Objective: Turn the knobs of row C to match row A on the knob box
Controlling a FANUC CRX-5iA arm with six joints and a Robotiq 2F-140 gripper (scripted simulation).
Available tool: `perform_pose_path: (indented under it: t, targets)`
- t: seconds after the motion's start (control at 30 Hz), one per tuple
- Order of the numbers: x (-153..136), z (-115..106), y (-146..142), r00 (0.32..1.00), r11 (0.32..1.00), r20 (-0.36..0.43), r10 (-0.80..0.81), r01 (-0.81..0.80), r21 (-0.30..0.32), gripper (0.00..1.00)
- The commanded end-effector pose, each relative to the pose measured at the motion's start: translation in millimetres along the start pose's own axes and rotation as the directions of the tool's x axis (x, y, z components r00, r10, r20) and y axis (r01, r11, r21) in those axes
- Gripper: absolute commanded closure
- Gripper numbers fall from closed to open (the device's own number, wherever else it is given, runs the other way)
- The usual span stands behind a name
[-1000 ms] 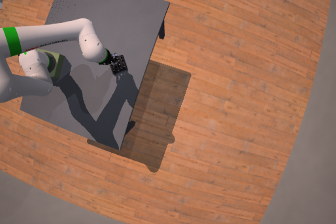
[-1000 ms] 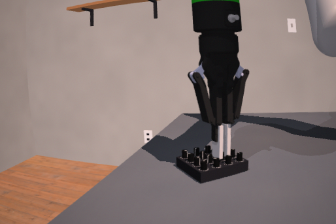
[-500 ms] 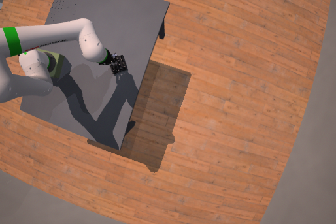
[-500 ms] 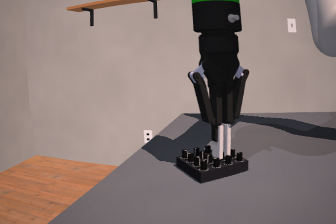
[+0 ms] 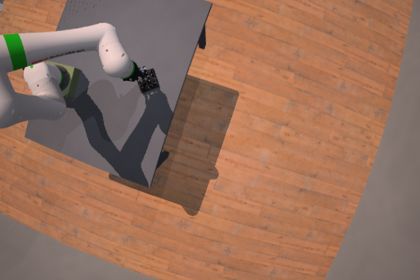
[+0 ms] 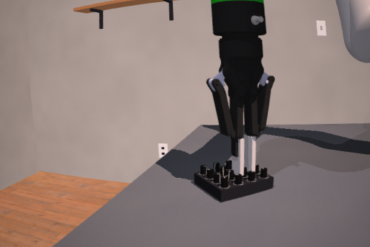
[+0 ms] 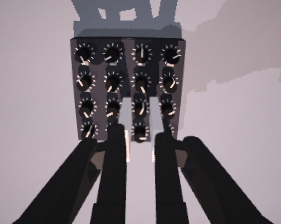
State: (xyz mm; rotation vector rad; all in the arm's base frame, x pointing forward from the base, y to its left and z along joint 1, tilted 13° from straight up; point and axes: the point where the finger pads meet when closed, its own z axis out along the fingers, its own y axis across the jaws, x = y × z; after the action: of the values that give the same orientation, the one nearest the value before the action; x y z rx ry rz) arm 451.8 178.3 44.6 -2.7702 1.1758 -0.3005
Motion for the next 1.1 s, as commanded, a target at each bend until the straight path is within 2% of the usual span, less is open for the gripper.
perform_pose_path:
  t: [0.0, 0.37, 0.57, 0.87, 1.07]
  targets:
    - [0, 0, 0, 1.0, 1.0, 0.0, 0.0, 0.0, 0.0, 0.88]
    - [0, -2, 0, 1.0, 1.0, 0.0, 0.0, 0.0, 0.0, 0.88]
    - [0, -10, 0, 1.0, 1.0, 0.0, 0.0, 0.0, 0.0, 0.88]
    - [0, -34, 0, 1.0, 1.0, 0.0, 0.0, 0.0, 0.0, 0.88]
    - [0, -38, 0, 1.0, 1.0, 0.0, 0.0, 0.0, 0.0, 0.88]
